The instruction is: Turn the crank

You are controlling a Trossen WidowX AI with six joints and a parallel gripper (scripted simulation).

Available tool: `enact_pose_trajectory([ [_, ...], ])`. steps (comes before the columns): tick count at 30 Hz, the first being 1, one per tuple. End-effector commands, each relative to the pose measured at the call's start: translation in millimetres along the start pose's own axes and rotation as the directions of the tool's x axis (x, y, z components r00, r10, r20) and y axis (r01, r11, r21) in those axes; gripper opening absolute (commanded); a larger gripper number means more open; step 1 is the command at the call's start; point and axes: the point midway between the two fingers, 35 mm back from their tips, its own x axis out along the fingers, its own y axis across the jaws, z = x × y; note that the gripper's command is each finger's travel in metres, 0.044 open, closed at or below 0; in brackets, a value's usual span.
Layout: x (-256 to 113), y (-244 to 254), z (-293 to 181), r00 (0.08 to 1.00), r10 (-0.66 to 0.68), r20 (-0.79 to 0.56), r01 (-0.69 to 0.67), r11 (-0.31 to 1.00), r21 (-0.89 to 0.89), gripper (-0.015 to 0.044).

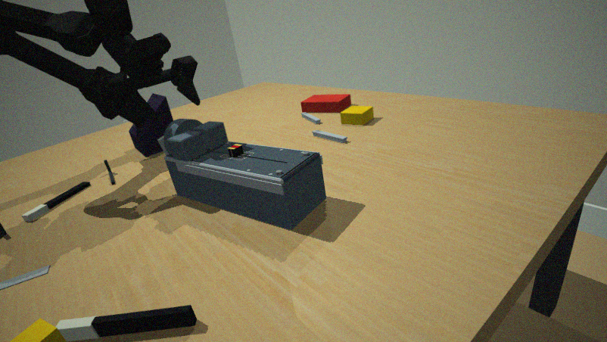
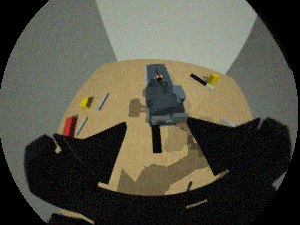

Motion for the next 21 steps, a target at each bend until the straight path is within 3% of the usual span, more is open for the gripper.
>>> enact_pose_trajectory([
  [1, 6.6, 1.5, -6.8, 1.0, 0.004, -0.006, -0.004, 1.0, -0.006, 0.044],
  [21, 30.1, 1.5, -29.0, 1.0, 0.004, -0.007, -0.004, 1.0, -0.007, 0.044],
])
